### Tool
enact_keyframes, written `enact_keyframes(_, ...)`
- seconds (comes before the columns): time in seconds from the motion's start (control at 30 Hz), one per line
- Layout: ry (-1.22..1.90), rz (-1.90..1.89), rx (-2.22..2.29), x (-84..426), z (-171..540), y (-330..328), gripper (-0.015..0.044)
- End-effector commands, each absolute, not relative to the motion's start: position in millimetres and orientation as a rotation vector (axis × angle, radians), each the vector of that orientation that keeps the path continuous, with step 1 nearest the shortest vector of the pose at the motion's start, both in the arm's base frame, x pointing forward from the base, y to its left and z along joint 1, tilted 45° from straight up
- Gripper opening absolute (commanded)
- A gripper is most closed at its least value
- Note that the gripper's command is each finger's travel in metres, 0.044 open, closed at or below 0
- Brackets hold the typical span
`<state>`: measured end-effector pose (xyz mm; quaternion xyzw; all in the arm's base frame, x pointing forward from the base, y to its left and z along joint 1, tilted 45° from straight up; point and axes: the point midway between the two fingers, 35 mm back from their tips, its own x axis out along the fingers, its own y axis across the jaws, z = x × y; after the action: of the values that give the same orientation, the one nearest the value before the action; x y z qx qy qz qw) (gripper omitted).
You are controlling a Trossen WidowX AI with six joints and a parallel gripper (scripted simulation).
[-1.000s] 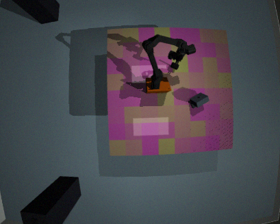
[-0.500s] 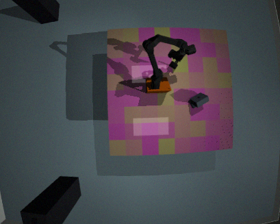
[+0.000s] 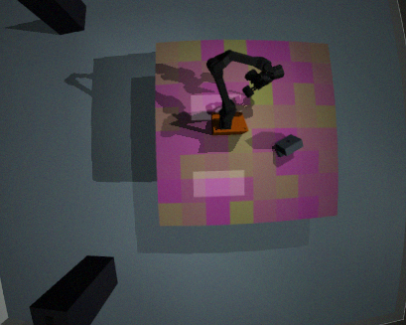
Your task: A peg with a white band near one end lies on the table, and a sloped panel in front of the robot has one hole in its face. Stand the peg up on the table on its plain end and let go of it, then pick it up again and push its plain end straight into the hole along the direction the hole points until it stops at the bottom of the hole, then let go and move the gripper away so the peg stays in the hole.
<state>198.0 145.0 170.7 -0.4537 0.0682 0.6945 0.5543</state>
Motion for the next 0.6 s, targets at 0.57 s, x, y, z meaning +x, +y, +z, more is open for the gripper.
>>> enact_keyframes(0.57, 0.534, 1.496, -0.692, 198.4, 167.8, 147.5, 0.044)
